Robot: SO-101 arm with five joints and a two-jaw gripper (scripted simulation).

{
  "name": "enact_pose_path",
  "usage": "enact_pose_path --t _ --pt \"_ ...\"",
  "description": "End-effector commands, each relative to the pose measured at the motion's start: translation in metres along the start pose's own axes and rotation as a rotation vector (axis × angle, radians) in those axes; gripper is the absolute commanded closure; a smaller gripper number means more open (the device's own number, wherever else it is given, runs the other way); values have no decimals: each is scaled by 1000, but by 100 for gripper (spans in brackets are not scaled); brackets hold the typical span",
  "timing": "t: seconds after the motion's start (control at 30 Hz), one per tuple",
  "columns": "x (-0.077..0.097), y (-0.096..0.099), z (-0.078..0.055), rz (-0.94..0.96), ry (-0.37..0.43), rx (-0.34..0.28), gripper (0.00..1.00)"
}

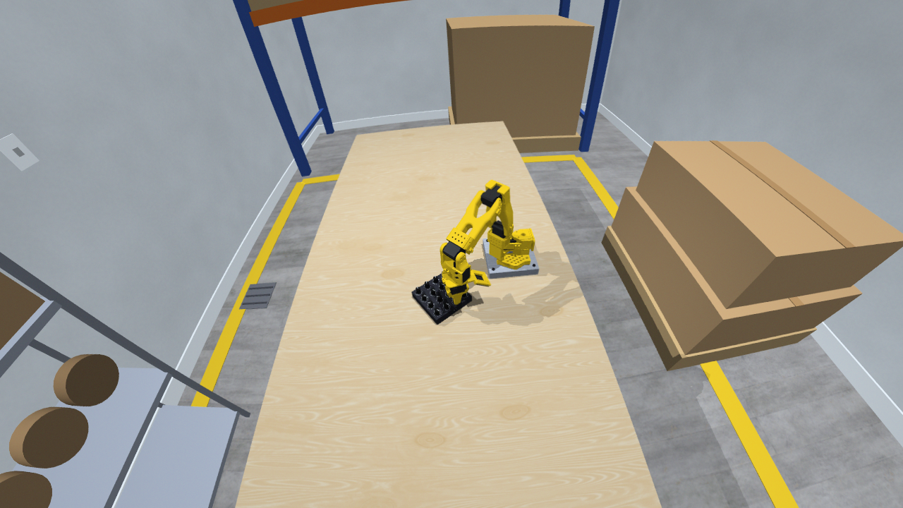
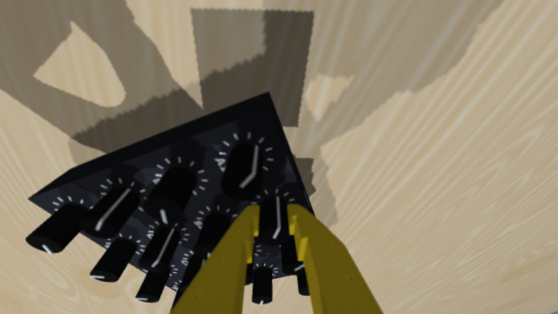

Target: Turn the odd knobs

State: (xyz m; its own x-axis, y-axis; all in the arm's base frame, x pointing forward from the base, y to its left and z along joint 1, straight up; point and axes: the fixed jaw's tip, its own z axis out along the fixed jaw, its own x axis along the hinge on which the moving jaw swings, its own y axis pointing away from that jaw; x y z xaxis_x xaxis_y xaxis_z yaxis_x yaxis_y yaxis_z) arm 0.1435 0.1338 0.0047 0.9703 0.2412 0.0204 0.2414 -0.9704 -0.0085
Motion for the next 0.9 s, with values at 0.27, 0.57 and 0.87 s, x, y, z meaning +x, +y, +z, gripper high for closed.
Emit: enact_pose_path --t 0.27,0.57,0.87 --pt "-4 0 2 177 -21 -11 99" --pt "-5 0 2 299 -20 -12 99" --pt "-5 -1 2 411 -19 -13 99"
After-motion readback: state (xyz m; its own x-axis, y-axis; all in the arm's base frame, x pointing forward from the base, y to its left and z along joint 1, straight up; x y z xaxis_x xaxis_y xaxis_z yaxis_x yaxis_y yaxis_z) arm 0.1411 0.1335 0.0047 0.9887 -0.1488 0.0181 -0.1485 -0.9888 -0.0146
